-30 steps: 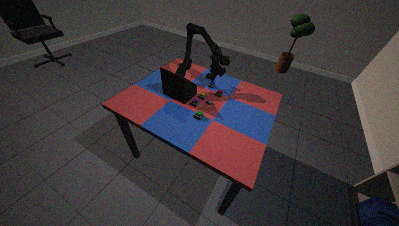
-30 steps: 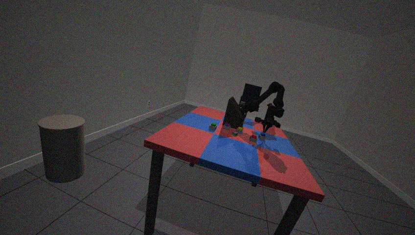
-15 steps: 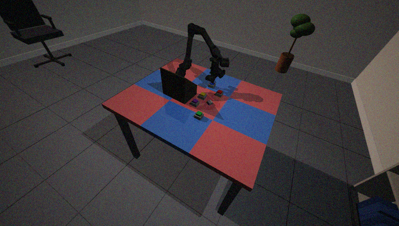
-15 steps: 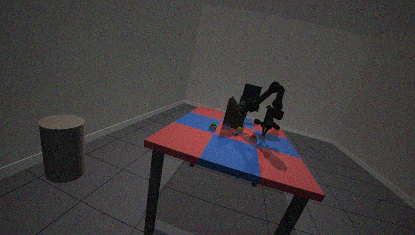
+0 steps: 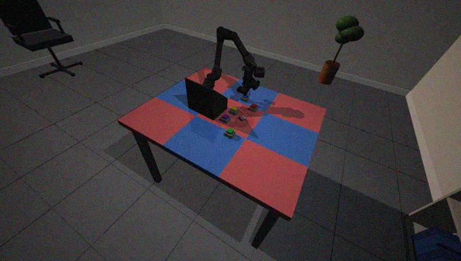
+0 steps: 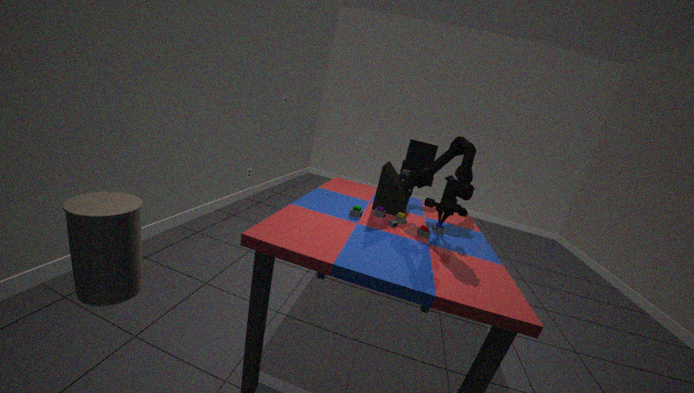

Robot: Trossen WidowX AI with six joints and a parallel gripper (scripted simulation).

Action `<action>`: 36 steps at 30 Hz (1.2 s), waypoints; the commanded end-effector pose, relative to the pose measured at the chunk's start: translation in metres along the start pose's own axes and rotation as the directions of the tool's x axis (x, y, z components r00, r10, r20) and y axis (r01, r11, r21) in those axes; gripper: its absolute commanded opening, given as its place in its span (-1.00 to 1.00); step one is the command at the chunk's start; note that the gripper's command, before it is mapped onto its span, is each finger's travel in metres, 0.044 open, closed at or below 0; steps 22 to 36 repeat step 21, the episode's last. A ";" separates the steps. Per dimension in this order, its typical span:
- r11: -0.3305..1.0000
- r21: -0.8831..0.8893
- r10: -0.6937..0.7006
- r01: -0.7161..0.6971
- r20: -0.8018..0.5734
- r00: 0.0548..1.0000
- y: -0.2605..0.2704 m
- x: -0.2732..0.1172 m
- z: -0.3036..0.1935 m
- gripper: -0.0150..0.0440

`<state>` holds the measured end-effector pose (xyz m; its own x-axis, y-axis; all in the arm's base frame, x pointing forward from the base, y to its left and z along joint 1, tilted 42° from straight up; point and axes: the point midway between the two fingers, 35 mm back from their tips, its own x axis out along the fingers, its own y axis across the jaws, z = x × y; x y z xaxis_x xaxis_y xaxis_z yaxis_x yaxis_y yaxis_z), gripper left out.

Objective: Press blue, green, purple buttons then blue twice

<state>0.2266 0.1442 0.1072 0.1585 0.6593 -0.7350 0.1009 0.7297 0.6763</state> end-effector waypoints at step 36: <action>1.000 0.000 -0.003 0.003 0.007 1.000 0.000 -0.091 0.042 0.82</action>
